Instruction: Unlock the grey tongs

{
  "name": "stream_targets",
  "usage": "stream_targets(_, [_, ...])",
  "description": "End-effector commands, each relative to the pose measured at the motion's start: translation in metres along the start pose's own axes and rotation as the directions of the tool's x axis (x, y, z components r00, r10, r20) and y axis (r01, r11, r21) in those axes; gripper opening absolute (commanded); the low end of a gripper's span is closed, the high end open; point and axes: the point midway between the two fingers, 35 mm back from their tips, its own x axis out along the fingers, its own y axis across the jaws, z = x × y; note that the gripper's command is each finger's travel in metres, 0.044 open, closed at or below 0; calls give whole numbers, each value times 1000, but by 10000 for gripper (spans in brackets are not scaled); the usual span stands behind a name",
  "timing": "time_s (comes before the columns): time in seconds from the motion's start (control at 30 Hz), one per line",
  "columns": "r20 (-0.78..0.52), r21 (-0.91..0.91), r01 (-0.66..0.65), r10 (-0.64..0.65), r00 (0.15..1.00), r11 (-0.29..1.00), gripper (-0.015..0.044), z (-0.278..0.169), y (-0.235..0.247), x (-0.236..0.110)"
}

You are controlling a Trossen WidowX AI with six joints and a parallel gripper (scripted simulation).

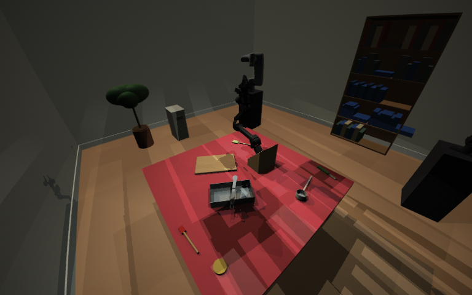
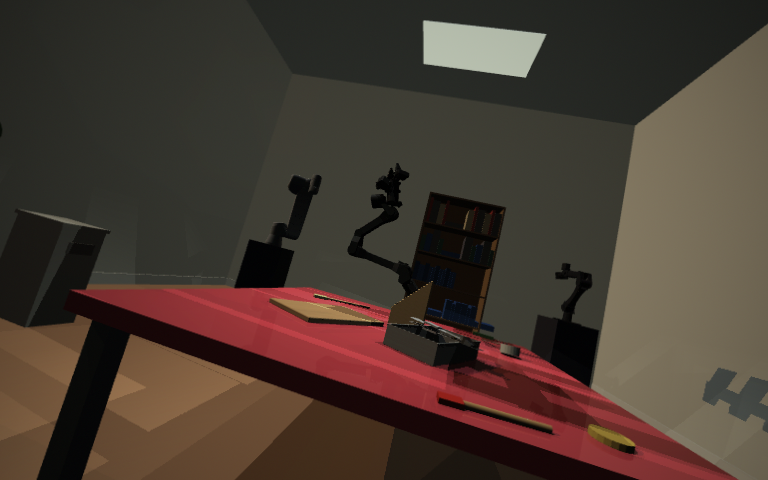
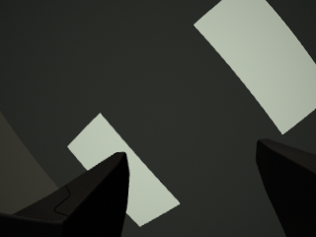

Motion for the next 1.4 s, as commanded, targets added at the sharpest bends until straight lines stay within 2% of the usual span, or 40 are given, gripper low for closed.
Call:
stream_targets(0.0, [-21,-49,78,-79,997,996,260,-9,-26,3])
stream_targets(0.37, [-96,-210,290,-315,944,934,260,-34,-114,-6])
stream_targets(0.53, [-114,-290,399,-445,888,870,260,-45,-159,-19])
stream_targets(0.7, [-126,-379,524,-603,788,763,260,-56,-216,-40])
stream_targets(0.87, [-126,-495,649,-787,604,578,260,-68,-291,-80])
stream_targets(1.03, [-104,-632,687,-918,382,357,260,-75,-356,-134])
stream_targets(1.2, [-53,-759,642,-992,114,114,260,-76,-412,-201])
stream_targets(1.37, [19,-864,493,-986,-165,-99,260,-72,-453,-279])
